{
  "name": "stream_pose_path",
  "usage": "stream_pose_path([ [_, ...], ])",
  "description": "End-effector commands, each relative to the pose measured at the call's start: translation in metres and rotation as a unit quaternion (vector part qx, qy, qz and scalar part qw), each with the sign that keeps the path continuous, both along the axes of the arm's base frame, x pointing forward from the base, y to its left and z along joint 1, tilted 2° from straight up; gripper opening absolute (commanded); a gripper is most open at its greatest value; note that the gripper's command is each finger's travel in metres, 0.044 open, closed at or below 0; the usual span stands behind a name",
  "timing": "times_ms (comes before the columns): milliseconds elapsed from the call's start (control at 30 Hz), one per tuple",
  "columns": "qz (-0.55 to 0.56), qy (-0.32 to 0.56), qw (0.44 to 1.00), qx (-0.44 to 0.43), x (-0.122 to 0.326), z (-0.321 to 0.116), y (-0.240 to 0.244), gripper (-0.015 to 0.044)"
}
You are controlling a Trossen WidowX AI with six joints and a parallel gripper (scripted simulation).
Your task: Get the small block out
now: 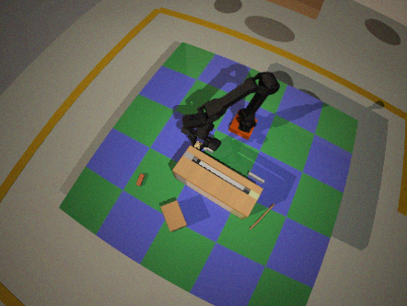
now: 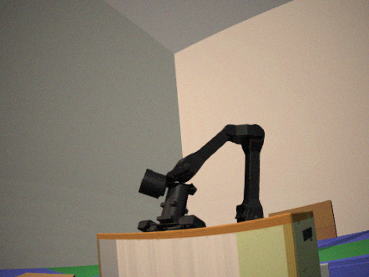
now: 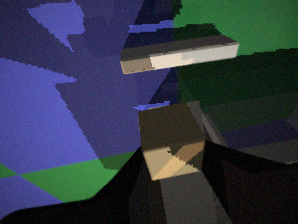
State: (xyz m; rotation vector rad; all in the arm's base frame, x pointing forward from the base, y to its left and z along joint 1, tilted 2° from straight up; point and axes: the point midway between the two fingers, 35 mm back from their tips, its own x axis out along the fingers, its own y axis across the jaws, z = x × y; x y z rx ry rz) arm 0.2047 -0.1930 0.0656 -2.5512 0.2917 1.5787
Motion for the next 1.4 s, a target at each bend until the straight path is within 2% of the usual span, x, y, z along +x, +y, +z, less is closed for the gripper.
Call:
stream_pose_path([
  [0, -0.001, -0.001, 1.000, 0.000, -0.001, 0.008, 0.002, 0.0000],
  [633, -0.224, -0.037, 0.974, -0.006, -0.009, 0.104, 0.026, 0.0000],
  [1367, -0.226, -0.038, 0.973, -0.006, -0.009, 0.105, 0.026, 0.0000],
])
